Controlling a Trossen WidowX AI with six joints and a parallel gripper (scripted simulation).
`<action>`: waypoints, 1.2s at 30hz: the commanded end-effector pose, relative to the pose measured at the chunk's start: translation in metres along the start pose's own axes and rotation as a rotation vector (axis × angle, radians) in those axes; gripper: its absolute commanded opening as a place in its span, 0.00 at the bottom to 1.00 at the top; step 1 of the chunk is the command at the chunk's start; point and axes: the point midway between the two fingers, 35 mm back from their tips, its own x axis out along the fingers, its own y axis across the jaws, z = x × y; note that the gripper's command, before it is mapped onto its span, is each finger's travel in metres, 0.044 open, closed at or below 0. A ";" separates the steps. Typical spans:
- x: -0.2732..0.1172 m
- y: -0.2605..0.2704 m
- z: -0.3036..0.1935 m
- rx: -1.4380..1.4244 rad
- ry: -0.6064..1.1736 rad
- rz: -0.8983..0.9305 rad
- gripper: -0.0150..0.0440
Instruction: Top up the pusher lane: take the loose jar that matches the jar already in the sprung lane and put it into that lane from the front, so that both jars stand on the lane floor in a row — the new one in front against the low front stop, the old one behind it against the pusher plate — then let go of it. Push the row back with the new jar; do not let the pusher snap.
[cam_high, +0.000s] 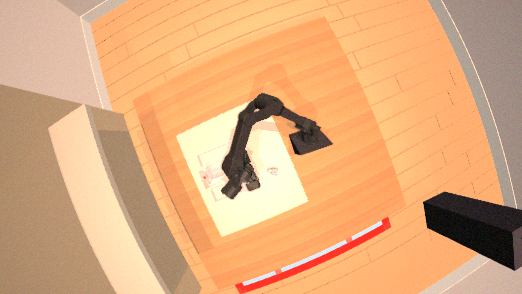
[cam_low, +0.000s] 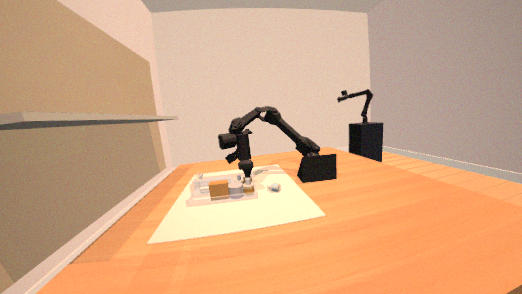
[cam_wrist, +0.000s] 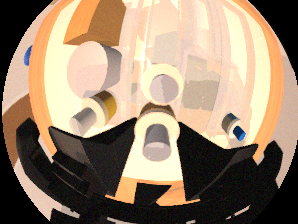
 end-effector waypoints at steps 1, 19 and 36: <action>0.001 -0.002 0.005 0.009 -0.019 -0.008 0.25; 0.007 -0.002 0.004 0.009 -0.019 -0.008 0.25; 0.011 -0.002 0.003 0.009 -0.019 -0.008 0.25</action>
